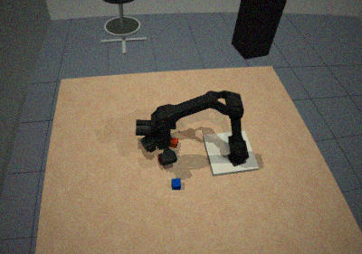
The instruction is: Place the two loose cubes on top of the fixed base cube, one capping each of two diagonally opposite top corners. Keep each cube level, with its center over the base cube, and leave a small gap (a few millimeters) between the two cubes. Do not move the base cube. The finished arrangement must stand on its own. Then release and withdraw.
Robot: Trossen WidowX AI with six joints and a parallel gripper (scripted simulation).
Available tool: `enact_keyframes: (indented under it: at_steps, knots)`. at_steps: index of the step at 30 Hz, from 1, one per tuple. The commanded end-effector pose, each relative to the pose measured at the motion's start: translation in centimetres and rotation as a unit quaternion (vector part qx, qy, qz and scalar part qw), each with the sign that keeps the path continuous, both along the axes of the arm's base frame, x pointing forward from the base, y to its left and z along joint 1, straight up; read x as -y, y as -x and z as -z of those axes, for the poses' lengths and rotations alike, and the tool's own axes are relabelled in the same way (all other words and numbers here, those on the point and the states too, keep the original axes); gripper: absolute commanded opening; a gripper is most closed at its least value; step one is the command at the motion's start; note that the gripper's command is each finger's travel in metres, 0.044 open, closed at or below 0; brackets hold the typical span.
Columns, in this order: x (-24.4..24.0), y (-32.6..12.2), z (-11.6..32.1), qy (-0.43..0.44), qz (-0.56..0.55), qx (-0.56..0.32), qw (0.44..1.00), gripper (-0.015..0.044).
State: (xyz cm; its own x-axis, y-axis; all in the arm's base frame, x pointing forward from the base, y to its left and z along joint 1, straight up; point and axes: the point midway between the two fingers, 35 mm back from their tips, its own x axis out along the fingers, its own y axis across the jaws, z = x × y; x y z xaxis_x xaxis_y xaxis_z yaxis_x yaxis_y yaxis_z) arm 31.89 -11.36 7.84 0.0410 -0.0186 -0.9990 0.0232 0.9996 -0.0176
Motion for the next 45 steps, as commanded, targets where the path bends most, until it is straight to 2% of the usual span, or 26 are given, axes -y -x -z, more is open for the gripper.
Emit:
enact_keyframes:
  at_steps: [1, 21, 27, 32, 45]
  knots:
    - [-0.1, 0.0, 0.7, -0.003, -0.002, -0.004, 1.0, 0.0265]
    - [-0.1, 0.0, 3.7, -0.003, -0.002, -0.004, 1.0, 0.0265]
    - [-0.1, 0.0, 3.7, -0.003, -0.002, -0.004, 1.0, 0.0107]
    - [0.0, -0.1, 3.5, -0.003, -0.002, -0.004, 1.0, 0.0105]
    - [0.1, -0.4, -0.4, -0.003, -0.002, -0.004, 1.0, 0.0105]
